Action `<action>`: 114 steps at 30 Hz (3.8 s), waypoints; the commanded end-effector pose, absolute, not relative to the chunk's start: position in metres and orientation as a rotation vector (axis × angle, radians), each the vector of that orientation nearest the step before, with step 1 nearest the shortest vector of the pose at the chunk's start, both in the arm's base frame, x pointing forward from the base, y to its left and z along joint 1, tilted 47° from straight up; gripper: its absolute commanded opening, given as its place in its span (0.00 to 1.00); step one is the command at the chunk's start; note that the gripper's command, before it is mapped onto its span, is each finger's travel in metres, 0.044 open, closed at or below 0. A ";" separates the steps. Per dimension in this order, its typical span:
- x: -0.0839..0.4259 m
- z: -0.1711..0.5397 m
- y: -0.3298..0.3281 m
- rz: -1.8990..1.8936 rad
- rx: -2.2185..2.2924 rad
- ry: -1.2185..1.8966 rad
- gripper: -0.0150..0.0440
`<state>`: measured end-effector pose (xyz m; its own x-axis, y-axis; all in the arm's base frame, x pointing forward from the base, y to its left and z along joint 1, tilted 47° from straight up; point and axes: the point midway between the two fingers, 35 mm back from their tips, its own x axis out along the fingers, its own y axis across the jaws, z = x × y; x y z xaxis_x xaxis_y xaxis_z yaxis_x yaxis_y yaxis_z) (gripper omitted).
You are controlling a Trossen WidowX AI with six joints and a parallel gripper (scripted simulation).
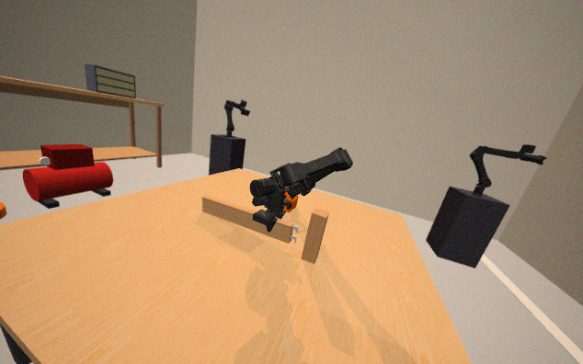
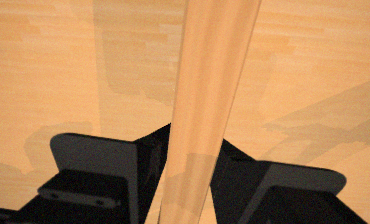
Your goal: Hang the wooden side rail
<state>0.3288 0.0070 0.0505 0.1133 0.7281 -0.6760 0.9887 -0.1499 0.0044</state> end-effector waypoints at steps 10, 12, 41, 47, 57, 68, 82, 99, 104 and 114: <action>0.330 0.056 0.000 -0.752 1.943 1.640 0.25; 0.330 0.056 0.000 -0.752 1.943 1.640 0.25; 0.331 0.056 0.004 -0.752 1.943 1.640 0.25; 0.330 0.057 0.004 -0.752 1.943 1.640 0.25; 0.330 0.058 0.005 -0.752 1.943 1.640 0.25; 0.330 0.058 0.006 -0.752 1.943 1.640 0.25; 0.330 0.060 0.007 -0.752 1.943 1.640 0.25; 0.332 0.062 0.008 -0.751 1.943 1.640 0.25; 0.332 0.062 0.008 -0.751 1.943 1.640 0.25; 0.331 0.063 0.009 -0.751 1.943 1.640 0.25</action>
<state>0.3298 0.0111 0.0580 0.1151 0.7249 -0.6792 0.9881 -0.1539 0.0031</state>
